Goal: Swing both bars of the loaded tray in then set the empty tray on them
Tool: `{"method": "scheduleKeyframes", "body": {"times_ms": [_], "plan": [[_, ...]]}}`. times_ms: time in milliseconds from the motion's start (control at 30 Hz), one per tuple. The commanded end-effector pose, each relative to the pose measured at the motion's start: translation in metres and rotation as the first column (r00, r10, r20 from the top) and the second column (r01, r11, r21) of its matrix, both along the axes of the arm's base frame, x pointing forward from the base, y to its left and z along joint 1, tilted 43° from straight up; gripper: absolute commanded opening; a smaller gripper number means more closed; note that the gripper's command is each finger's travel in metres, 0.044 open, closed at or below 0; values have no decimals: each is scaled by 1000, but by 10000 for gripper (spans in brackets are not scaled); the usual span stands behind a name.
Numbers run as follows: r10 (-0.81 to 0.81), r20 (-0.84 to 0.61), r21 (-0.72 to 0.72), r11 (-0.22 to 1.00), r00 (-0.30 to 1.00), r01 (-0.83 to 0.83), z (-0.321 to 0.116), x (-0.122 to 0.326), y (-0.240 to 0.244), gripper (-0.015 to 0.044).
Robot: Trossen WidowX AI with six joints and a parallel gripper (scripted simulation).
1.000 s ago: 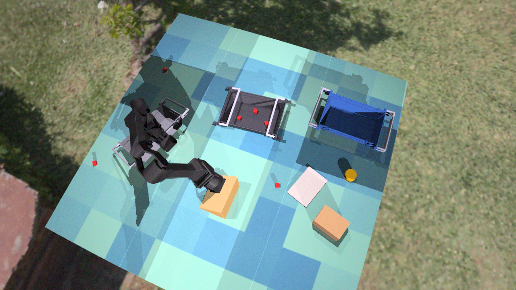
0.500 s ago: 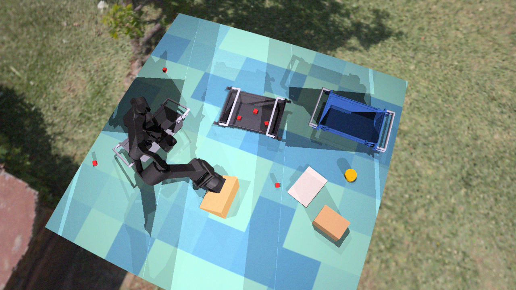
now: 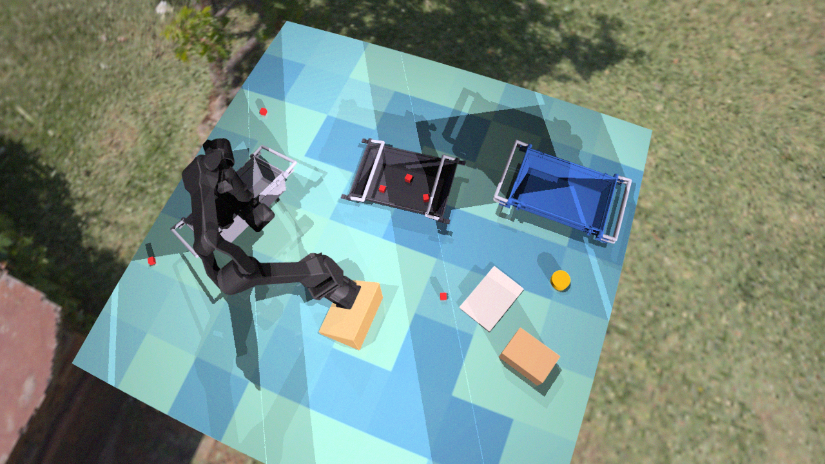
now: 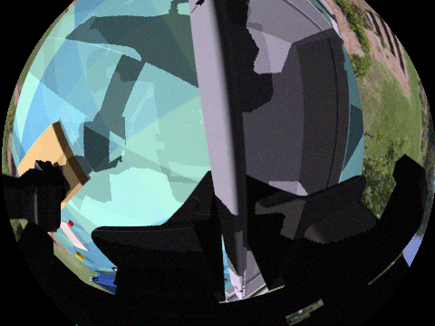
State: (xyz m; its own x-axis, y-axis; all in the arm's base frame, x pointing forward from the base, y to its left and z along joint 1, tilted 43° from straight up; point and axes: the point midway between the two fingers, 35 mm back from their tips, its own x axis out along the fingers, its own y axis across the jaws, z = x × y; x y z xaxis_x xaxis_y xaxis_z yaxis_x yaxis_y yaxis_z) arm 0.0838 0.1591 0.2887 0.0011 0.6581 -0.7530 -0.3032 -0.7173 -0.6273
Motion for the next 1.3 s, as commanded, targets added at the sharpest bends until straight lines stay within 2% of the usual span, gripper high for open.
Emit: {"method": "scheduleKeyframes", "body": {"times_ms": [0,1000,1267], "plan": [[-3,23,22,1000,1000,2,21,-2,-8,0],[-5,23,22,1000,1000,4,23,-1,-10,0],[-66,-13,-11,998,998,66,17,28,-9,0]]}}
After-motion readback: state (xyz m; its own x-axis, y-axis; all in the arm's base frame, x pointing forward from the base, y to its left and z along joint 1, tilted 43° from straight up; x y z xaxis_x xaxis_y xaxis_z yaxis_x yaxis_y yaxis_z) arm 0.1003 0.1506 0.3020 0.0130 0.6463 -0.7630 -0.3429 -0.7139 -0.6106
